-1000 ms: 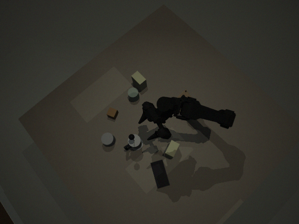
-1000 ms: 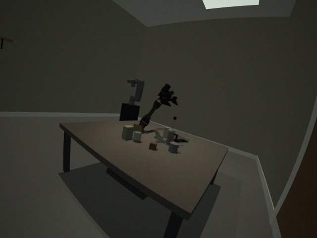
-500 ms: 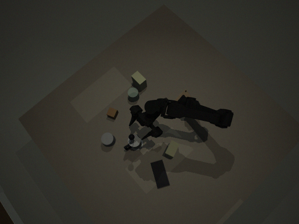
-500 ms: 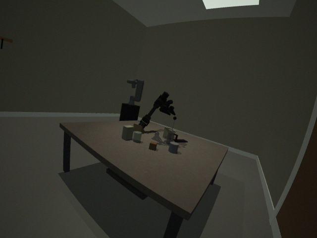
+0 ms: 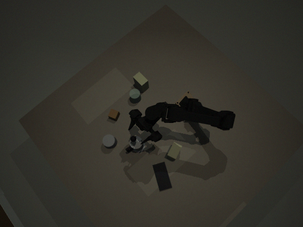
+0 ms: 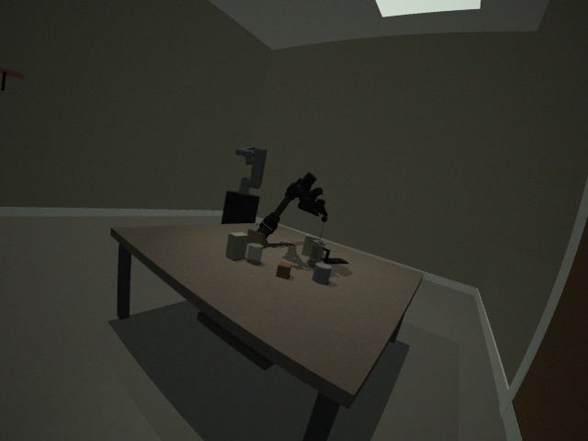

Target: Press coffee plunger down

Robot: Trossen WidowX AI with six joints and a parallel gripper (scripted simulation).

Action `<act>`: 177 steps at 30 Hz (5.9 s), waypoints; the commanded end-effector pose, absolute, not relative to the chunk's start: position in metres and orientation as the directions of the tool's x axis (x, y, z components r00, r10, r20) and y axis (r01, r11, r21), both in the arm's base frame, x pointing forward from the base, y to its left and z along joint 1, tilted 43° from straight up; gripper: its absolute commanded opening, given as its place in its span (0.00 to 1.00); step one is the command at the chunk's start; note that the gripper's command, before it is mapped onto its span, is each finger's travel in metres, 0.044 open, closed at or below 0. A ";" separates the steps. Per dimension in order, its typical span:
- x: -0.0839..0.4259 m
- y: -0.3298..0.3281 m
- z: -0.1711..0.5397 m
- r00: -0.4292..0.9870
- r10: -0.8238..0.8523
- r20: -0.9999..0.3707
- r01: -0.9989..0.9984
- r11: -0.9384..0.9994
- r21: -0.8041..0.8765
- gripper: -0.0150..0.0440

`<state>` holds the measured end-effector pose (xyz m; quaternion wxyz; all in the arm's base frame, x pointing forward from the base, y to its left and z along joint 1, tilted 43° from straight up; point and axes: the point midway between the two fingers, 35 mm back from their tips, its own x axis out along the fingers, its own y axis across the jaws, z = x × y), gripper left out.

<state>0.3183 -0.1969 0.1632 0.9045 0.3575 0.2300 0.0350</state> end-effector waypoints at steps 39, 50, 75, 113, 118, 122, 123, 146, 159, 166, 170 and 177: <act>0.338 -0.190 0.151 0.893 0.225 -0.391 0.106 0.738 0.667 0.45; 0.341 -0.179 0.137 0.892 0.225 -0.393 0.107 0.738 0.666 0.45; 0.348 -0.154 0.105 0.892 0.225 -0.392 0.107 0.738 0.666 0.45; 0.361 -0.138 0.087 0.894 0.225 -0.387 0.104 0.736 0.669 0.45; 0.361 -0.139 0.087 0.894 0.225 -0.387 0.104 0.736 0.669 0.45; 0.361 -0.139 0.087 0.894 0.225 -0.387 0.104 0.736 0.669 0.45; 0.361 -0.140 0.087 0.894 0.225 -0.387 0.104 0.736 0.669 0.45; 0.364 -0.142 0.087 0.894 0.225 -0.387 0.104 0.736 0.668 0.45; 0.363 -0.144 0.090 0.899 0.215 -0.381 0.101 0.744 0.660 0.58; 0.363 -0.144 0.090 0.899 0.215 -0.381 0.101 0.744 0.660 0.90; 0.363 -0.144 0.090 0.899 0.215 -0.381 0.101 0.744 0.660 1.00; 0.352 -0.172 0.121 0.894 0.220 -0.391 0.107 0.743 0.661 1.00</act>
